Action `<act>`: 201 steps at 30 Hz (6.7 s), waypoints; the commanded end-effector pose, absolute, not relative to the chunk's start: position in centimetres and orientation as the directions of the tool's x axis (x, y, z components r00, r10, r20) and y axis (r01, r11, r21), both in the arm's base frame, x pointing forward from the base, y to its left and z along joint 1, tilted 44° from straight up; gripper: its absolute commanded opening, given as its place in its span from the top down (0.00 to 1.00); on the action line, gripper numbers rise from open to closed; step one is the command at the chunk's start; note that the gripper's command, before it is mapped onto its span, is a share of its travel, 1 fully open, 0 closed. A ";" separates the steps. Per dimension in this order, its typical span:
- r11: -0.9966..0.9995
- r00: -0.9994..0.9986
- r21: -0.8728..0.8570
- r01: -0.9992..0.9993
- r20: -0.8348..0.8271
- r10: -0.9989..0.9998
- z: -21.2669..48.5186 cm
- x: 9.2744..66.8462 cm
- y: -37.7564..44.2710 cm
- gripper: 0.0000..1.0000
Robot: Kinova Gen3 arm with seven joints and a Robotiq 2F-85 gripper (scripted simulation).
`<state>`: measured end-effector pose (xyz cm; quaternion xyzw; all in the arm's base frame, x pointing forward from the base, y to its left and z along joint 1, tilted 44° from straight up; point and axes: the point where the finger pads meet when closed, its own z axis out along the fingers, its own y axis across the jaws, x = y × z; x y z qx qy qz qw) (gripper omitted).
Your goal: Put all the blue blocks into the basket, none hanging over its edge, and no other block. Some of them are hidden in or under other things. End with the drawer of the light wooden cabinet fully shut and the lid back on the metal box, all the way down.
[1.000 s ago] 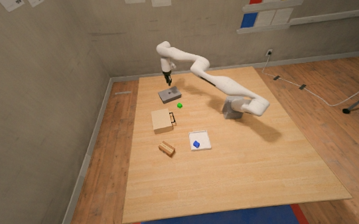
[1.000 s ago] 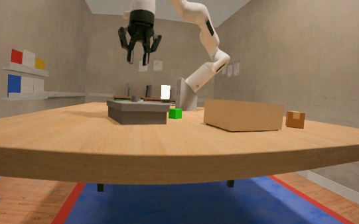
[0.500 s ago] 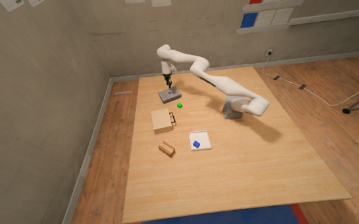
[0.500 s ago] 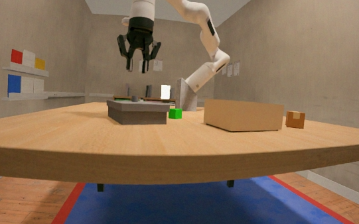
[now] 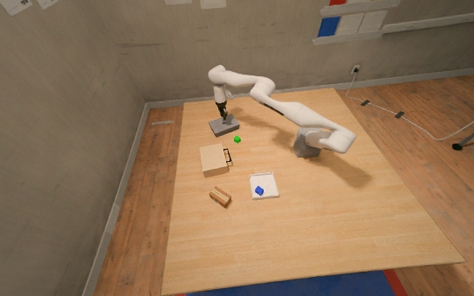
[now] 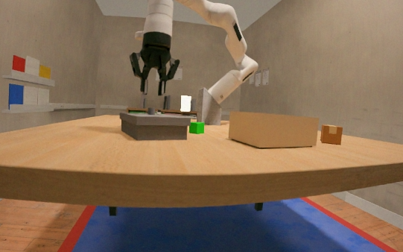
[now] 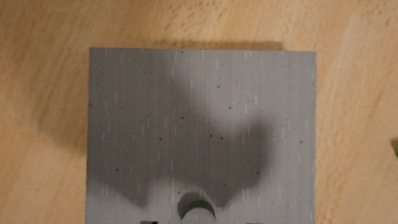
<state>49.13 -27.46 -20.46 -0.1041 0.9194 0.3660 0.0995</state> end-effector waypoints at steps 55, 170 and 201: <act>0.712 -0.958 0.650 -0.264 -0.261 -0.118 -22.0 49.5 -26.2 0.52; 0.712 -0.958 0.650 -0.264 -0.261 -0.118 -23.8 49.8 -24.4 0.90; 0.713 -0.958 0.650 -0.264 -0.261 -0.118 -21.8 49.5 -26.3 0.90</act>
